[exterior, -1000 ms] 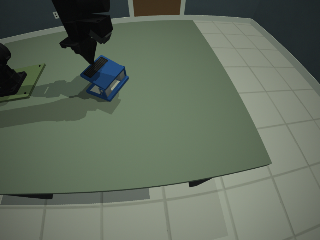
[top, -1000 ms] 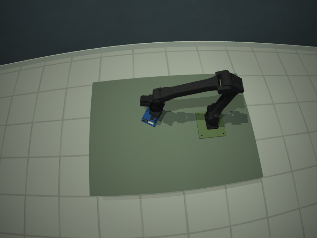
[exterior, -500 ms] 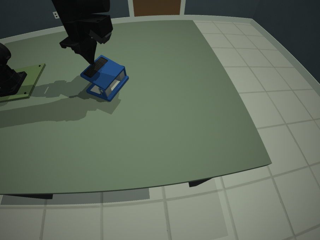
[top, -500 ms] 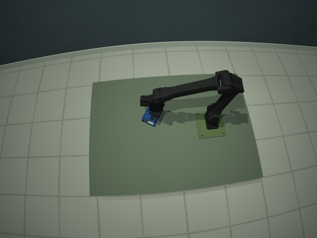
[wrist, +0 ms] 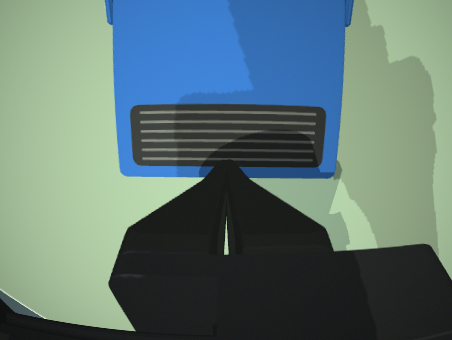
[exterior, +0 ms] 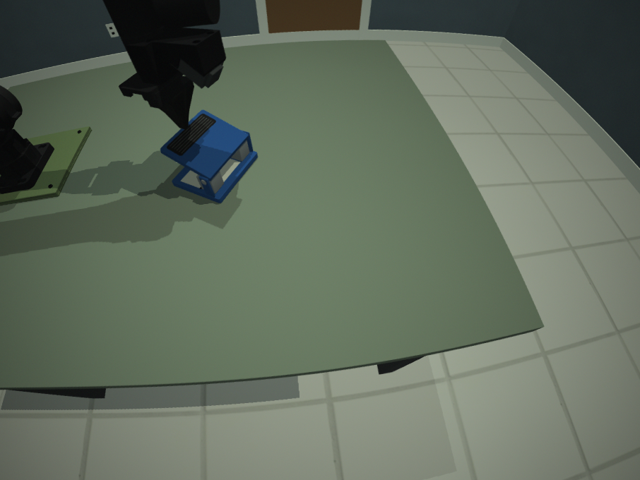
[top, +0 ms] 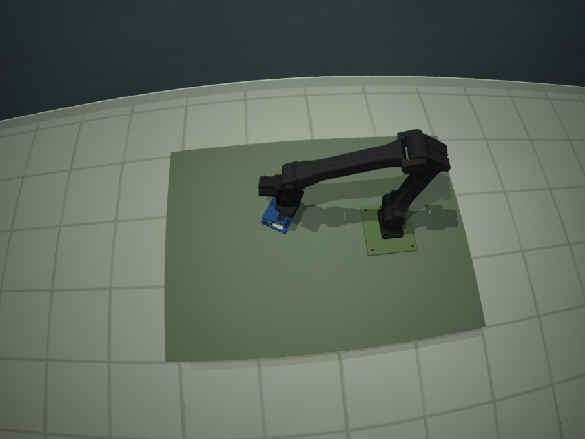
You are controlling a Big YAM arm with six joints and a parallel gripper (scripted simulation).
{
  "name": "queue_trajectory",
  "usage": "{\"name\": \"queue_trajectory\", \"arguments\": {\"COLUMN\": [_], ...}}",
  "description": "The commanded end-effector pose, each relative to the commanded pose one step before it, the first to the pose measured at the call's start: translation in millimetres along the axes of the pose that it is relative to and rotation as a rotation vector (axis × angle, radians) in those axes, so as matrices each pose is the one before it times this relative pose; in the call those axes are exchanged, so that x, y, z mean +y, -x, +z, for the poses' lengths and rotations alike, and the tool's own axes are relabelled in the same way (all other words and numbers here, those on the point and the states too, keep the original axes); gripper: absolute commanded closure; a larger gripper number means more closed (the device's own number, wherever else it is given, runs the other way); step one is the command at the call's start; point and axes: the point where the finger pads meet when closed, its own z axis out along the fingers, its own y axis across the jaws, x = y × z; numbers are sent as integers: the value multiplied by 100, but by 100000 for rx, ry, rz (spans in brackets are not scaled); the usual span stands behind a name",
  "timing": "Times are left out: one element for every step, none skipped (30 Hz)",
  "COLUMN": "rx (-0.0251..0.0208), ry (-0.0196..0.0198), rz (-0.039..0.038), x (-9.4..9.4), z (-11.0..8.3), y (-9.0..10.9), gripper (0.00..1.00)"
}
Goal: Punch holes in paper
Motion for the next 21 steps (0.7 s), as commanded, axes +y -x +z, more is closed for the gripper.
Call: {"name": "queue_trajectory", "arguments": {"rx": [1782, 0, 0, 0, 0, 0, 0, 0, 0, -2, -2, -1, -1, -1, 0, 0, 0, 0, 0, 0, 0], "ry": [-1057, 0, 0, 0, 0, 0, 0, 0, -2, -5, -7, -6, -5, -4, -4, -3, -3, -2, -2, -2, -1], "rz": [443, 0, 0, 0, 0, 0, 0, 0, 0, 0, 0, 0, 0, 0, 0, 0, 0, 0, 0, 0, 0], "x": [-110, 0, -1, -3, -5, -7, 0, 0, -10, -12, -13, -14, -13, -12, -11, -9, -7, -5, -4, -4, -3], "z": [1782, 3, 17, 39, 64, 88, 0, 0, 108, 120, 125, 120, 108, 88, 64, 39, 17, 3, 0, 0, 0], "y": [-218, 0, -1, -3, -4, -6, 0, 0, -8, -7, -7, -7, -5, -4, -2, -1, 1, 2, 2, 1, 1], "gripper": [100, 100, 100, 100, 100, 100, 100, 100, 100, 100, 100, 100, 100, 100, 100, 100, 100, 100, 100, 100, 100]}}
